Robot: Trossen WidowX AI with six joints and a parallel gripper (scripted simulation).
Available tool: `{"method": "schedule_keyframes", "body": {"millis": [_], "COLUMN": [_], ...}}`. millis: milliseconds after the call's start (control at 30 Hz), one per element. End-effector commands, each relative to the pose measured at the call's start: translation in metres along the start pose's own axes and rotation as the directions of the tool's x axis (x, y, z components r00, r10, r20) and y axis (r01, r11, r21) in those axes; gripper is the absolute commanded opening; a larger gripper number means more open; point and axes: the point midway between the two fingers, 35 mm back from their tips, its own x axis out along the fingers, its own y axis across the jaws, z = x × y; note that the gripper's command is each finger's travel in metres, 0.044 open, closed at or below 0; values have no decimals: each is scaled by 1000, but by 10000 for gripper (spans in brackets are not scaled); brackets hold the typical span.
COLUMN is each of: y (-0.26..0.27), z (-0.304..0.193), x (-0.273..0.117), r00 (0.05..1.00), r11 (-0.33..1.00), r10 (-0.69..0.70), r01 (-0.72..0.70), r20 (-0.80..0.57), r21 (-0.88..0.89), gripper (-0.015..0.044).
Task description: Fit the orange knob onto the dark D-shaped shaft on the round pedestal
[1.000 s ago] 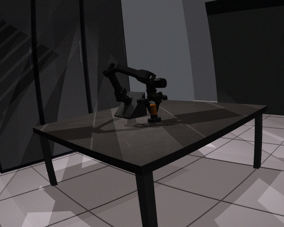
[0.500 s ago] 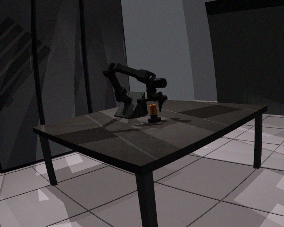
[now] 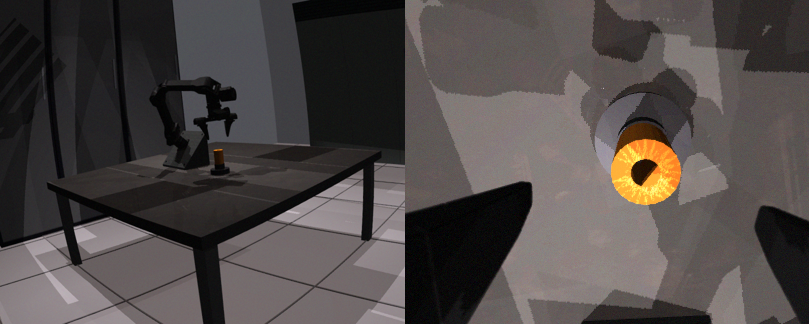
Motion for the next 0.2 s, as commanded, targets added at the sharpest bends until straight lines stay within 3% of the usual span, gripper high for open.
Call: {"method": "schedule_keyframes", "body": {"millis": [0,167], "y": [-2,-2], "z": [0,0], "x": [4,4], "r00": [1000,1000], "r11": [1000,1000], "r10": [-11,-11], "r01": [11,11], "r20": [-28,-28], "r21": [10,10], "gripper": [440,440]}}
